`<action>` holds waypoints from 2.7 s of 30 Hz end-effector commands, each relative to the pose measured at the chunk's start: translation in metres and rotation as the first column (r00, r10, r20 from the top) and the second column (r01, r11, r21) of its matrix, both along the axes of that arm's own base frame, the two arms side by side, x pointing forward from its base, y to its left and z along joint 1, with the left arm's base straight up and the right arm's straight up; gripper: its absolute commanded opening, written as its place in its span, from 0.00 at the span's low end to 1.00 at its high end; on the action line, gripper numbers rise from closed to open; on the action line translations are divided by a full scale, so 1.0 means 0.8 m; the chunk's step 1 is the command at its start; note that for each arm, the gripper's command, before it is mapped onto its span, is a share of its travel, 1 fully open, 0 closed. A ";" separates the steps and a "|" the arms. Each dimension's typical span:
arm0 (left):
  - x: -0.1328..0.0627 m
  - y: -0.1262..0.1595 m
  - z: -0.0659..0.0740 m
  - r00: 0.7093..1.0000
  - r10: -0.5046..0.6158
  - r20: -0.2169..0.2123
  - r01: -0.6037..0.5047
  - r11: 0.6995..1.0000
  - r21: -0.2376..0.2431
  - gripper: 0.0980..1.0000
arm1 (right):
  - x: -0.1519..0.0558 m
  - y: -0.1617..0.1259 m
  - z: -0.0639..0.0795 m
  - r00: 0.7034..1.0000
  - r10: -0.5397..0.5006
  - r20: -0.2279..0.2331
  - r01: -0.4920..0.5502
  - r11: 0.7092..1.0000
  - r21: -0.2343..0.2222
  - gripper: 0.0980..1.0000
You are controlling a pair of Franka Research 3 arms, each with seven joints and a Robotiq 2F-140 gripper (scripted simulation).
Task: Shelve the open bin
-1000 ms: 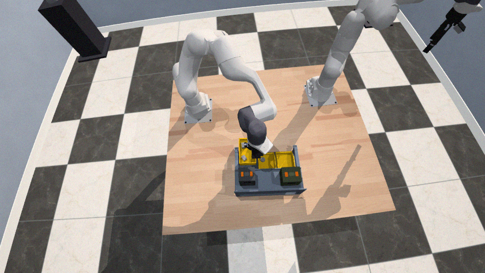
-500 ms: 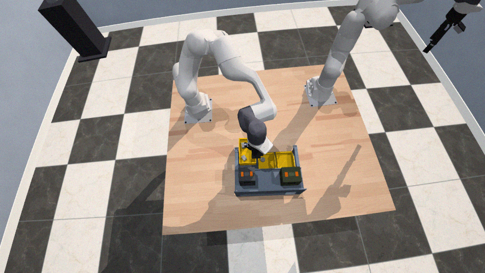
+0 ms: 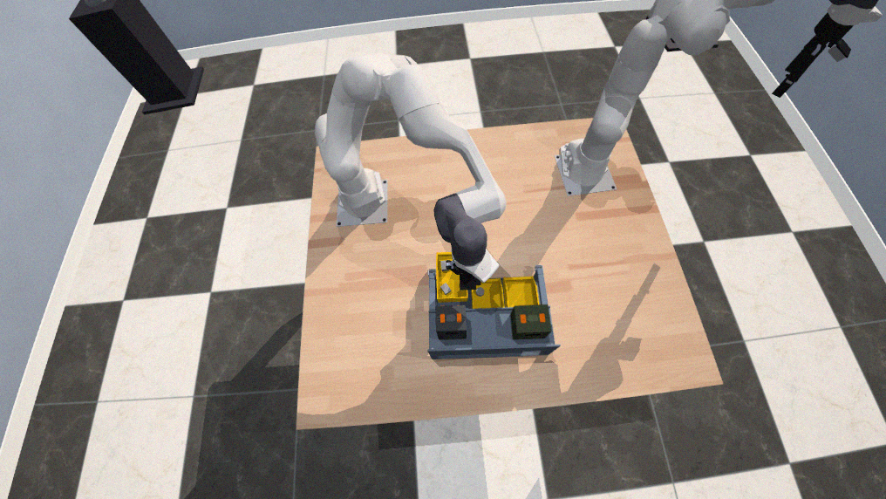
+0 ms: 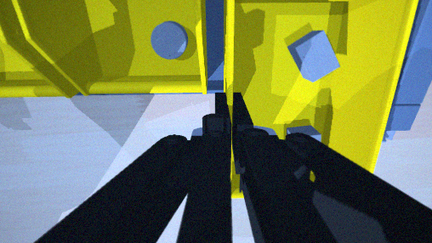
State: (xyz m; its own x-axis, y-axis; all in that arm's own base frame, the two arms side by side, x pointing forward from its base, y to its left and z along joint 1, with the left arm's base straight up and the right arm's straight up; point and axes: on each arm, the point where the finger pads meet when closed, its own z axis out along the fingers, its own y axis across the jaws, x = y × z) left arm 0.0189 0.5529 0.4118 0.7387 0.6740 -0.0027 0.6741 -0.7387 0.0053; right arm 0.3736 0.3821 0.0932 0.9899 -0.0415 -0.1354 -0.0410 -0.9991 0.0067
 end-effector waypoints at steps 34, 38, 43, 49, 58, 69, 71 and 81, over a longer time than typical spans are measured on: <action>0.000 0.000 0.000 1.000 0.000 0.000 0.000 1.000 0.000 1.00 | 0.022 0.000 -0.001 1.000 0.001 0.029 -0.001 1.000 0.004 0.00; 0.000 0.000 0.000 1.000 0.000 0.000 0.000 1.000 0.000 1.00 | 0.024 0.000 -0.002 1.000 0.001 0.032 -0.001 1.000 0.004 0.00; 0.000 0.000 0.000 1.000 0.000 0.000 0.000 1.000 0.000 1.00 | 0.025 0.000 -0.002 0.999 0.001 0.033 -0.001 1.000 0.004 0.00; 0.000 0.000 0.000 1.000 0.000 0.000 0.000 1.000 0.000 1.00 | 0.026 0.000 -0.002 0.999 0.001 0.034 -0.001 1.000 0.004 0.00; 0.000 0.000 0.000 1.000 0.000 0.000 0.000 1.000 0.000 1.00 | 0.026 0.000 -0.002 0.999 0.001 0.034 -0.001 1.000 0.004 0.00; 0.000 0.000 0.000 1.000 0.000 0.000 0.000 1.000 0.000 1.00 | 0.026 0.000 -0.002 0.999 0.001 0.034 -0.001 1.000 0.004 0.00; 0.000 0.000 0.000 1.000 0.000 0.000 0.000 1.000 0.000 1.00 | 0.026 0.000 -0.002 0.999 0.001 0.034 -0.001 1.000 0.004 0.00; 0.000 0.000 0.000 1.000 0.000 0.000 0.000 1.000 0.000 1.00 | 0.026 0.000 -0.002 0.999 0.001 0.034 -0.001 1.000 0.004 0.00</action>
State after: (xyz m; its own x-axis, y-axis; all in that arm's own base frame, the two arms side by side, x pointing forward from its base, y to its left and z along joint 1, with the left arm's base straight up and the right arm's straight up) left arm 0.0189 0.5529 0.4118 0.7387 0.6740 -0.0027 0.6741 -0.7387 0.0053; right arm 0.3918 0.3814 0.0904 0.9934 -0.0427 -0.1069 -0.0425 -0.9991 0.0040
